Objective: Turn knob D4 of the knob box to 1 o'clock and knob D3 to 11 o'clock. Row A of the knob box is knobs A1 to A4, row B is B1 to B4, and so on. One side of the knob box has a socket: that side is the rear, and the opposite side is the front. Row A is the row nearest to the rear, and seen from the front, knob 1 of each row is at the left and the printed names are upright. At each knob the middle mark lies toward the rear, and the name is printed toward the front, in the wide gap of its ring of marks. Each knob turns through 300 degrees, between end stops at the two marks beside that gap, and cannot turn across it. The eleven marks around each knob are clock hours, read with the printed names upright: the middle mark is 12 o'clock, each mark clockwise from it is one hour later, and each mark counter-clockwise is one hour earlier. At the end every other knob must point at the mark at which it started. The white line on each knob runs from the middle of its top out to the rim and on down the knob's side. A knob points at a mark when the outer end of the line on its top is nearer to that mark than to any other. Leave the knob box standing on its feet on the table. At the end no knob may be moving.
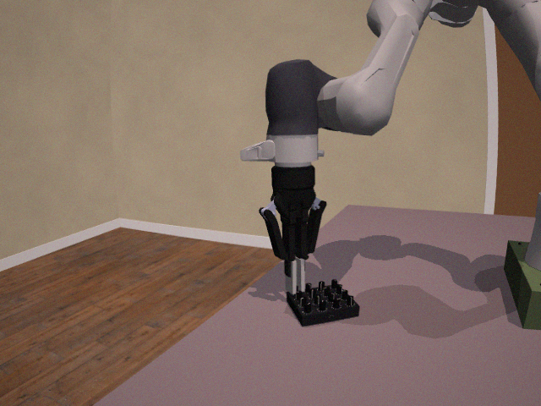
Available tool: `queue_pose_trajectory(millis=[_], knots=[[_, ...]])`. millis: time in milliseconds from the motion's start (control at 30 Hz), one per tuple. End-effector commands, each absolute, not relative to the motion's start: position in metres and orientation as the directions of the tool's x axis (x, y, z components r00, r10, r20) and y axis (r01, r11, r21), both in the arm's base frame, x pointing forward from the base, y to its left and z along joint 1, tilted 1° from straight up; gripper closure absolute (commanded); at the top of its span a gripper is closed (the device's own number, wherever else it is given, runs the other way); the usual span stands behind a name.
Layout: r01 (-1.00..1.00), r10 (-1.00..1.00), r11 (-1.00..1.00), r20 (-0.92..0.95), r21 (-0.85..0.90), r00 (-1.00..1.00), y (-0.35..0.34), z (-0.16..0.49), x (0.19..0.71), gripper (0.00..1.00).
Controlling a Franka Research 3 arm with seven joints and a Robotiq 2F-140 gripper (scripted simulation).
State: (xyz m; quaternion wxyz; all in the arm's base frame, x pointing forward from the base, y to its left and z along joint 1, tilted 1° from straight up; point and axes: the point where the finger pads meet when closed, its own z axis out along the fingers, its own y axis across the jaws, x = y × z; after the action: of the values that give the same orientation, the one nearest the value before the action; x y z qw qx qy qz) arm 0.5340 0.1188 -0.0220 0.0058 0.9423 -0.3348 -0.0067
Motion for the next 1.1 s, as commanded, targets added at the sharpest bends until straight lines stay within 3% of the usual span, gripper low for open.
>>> queue_pose_trajectory(millis=[0,1067], knots=[[-0.502,-0.503,-0.865,-0.015,0.013,0.864,0.1186,-0.0216,0.5351,0.95],[-0.01,-0.01,-1.0,-0.019,0.004,1.0,0.1186,-0.0216,0.5351,0.95]])
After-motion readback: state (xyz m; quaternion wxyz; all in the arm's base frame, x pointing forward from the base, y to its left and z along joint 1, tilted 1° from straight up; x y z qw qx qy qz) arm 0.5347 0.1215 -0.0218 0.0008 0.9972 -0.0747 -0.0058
